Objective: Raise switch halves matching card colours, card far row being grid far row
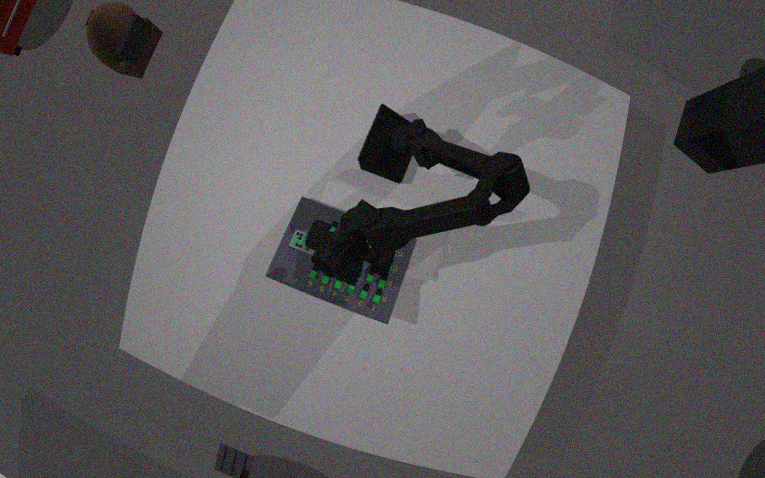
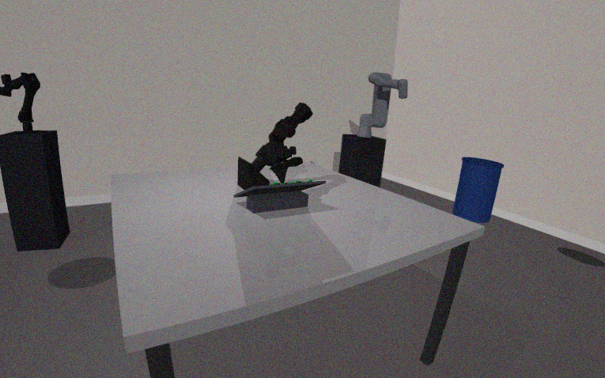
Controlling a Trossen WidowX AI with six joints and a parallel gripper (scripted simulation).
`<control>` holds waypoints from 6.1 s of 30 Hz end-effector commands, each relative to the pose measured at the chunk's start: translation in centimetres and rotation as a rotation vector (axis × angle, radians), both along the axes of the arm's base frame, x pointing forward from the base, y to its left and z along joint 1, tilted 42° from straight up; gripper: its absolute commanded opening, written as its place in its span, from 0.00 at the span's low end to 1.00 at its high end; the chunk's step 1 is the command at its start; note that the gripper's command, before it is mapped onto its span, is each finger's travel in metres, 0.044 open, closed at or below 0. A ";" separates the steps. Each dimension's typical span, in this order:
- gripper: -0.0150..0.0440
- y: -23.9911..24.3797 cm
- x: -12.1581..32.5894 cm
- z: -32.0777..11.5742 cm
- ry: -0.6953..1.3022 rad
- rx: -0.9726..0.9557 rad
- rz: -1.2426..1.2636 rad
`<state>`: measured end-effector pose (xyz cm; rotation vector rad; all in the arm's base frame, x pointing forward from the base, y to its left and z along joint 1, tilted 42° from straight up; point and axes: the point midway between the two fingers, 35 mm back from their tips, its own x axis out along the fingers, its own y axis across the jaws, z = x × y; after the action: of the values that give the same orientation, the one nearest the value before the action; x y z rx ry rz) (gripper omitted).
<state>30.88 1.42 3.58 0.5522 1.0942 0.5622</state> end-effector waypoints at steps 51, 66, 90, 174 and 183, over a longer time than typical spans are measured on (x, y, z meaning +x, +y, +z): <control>0.25 0.4 0.2 -0.5 0.004 -0.001 -0.001; 0.25 -3.8 -1.8 3.7 0.025 -0.008 0.016; 0.25 4.2 -8.6 7.5 0.035 -0.003 0.021; 0.25 8.0 -6.8 3.9 0.047 -0.003 0.034; 0.25 8.0 -6.8 3.8 0.047 -0.003 0.034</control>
<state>24.12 9.38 7.56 0.5467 1.1444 0.5820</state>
